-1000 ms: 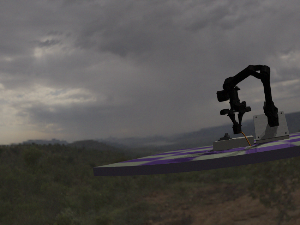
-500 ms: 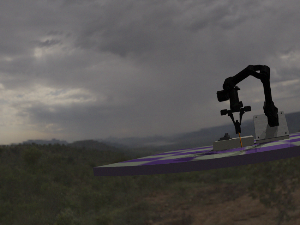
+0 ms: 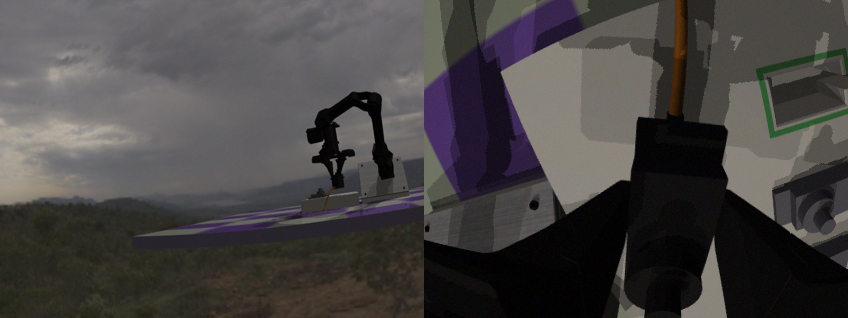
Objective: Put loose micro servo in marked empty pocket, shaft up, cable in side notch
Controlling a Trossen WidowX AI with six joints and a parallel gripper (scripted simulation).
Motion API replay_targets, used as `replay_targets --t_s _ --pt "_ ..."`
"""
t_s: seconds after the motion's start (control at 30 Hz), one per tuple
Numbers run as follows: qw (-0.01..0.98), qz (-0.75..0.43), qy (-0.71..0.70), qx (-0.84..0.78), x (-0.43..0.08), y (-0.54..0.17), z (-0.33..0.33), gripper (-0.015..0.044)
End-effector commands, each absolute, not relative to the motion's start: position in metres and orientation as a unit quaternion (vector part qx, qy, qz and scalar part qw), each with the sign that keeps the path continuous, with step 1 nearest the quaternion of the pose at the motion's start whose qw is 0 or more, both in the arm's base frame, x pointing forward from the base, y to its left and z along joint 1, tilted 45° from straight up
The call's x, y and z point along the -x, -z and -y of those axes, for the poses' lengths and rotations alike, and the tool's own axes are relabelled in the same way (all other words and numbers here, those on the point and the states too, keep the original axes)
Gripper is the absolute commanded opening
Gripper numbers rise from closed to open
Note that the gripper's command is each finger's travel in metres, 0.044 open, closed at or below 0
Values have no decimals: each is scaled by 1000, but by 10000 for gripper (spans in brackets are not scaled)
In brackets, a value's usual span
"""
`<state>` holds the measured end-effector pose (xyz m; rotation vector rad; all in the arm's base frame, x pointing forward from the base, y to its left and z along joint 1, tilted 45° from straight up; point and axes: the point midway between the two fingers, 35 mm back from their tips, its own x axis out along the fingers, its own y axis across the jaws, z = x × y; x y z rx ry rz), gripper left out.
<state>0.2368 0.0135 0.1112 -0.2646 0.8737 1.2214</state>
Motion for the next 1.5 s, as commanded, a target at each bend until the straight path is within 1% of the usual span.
replay_targets --t_s 0.0,0.5,1.0,1.23,1.47 --pt "730 -428 -526 80 -238 -112 -12 0" --pt "727 -548 -400 -109 -238 -112 -12 0" --pt "676 -631 -249 -288 -238 -112 -12 0" --pt "672 -634 -242 -296 -240 -112 -12 0" --pt "673 -633 -242 -296 -264 -113 -9 0"
